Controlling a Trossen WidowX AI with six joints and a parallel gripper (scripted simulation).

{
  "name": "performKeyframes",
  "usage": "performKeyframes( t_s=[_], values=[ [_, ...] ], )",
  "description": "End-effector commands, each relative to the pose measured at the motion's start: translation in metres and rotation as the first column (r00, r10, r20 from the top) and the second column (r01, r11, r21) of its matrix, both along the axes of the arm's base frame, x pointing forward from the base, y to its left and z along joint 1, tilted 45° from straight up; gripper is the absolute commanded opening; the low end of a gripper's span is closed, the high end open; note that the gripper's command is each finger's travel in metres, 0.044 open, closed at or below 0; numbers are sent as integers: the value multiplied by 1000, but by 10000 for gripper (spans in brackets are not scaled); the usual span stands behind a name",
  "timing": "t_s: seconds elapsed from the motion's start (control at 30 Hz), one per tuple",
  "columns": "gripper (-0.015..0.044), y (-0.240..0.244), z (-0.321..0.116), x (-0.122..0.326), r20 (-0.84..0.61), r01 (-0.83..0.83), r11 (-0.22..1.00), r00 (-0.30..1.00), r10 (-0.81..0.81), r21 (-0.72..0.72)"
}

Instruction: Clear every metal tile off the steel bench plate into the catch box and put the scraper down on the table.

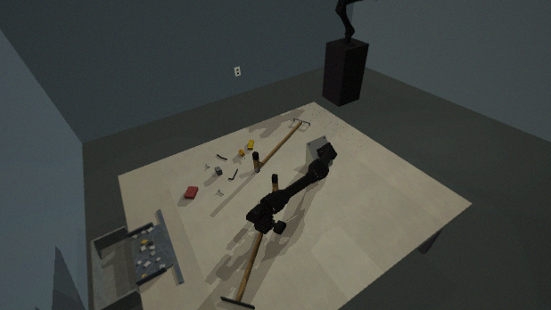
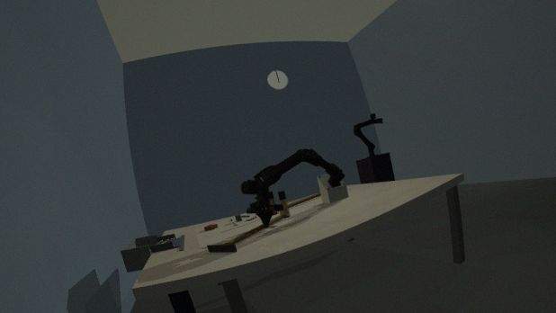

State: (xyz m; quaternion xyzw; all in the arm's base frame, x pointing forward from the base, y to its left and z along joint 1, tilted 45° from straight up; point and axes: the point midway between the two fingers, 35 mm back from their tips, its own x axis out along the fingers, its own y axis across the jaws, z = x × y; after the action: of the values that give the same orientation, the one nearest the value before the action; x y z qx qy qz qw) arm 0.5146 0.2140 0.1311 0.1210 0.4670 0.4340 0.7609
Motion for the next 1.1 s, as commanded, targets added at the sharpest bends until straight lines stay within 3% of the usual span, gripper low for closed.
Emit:
performKeyframes(
  t_s=[0.0, 0.4, 1.07],
  values=[
    [0, -2, -7, 3, -6, -2, 1000, 1000, 2, -3],
    [0, -8, -13, 11, -5, -1, 1000, 1000, 1, -3],
    [0, -49, 37, 10, 44, -10, 1000, 999, 10, 1]
  ],
)
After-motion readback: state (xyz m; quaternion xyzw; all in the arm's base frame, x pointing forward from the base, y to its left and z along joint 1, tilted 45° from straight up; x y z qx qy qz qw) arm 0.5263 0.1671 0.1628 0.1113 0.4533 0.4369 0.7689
